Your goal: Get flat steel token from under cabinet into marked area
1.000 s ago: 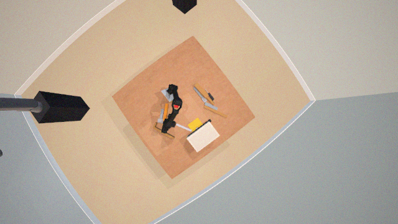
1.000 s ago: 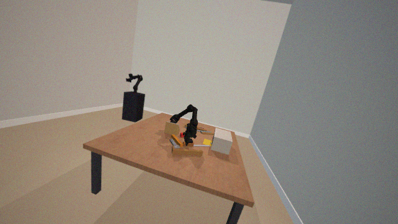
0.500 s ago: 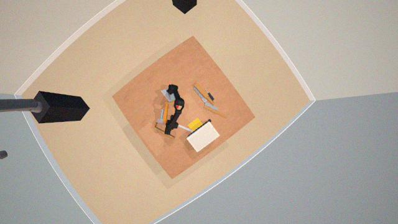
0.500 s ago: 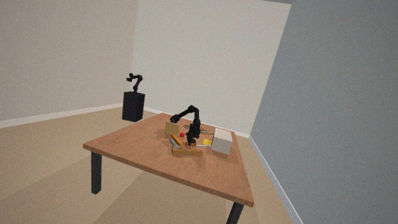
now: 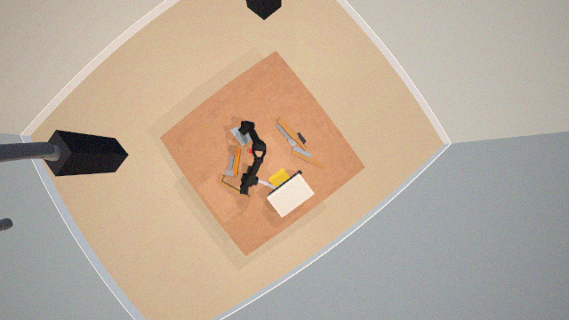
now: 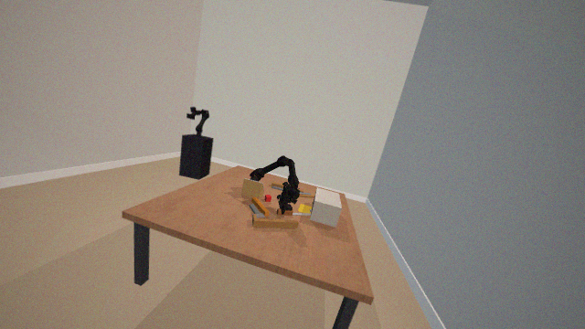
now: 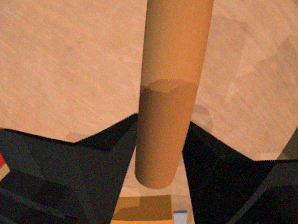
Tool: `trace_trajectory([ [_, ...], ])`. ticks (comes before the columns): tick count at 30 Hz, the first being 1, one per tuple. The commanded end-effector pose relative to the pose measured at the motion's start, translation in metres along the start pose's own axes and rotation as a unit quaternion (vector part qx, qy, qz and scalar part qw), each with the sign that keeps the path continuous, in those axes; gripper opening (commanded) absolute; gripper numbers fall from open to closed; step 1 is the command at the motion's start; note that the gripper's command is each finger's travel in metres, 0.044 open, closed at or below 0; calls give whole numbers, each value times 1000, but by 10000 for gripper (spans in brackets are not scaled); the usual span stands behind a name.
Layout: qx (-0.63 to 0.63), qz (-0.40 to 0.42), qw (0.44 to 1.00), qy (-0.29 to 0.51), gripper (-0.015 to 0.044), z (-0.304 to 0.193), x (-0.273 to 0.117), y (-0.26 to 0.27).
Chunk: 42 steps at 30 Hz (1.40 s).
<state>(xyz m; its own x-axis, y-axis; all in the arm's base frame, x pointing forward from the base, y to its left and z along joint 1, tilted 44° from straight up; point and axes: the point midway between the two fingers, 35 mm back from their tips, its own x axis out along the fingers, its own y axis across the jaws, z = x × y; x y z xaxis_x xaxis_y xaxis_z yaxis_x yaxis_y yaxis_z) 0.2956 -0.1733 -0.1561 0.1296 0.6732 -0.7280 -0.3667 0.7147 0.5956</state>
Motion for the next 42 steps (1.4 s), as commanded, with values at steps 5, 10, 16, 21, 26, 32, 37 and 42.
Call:
trace_trajectory([
  [5, -2, 0, 1000, -3, 0, 18, 0, -1],
  [10, -2, 0, 1000, -4, 0, 26, 0, -1],
  [16, -2, 0, 1000, -4, 0, 36, 0, -1],
  [21, -2, 0, 1000, -4, 0, 44, 0, -1],
  [26, -2, 0, 1000, -4, 0, 51, 0, -1],
  [32, -2, 0, 1000, -4, 0, 58, 0, -1],
  [37, -2, 0, 1000, -4, 0, 58, 0, 0],
  [42, -2, 1, 1000, -4, 0, 58, 0, 5],
])
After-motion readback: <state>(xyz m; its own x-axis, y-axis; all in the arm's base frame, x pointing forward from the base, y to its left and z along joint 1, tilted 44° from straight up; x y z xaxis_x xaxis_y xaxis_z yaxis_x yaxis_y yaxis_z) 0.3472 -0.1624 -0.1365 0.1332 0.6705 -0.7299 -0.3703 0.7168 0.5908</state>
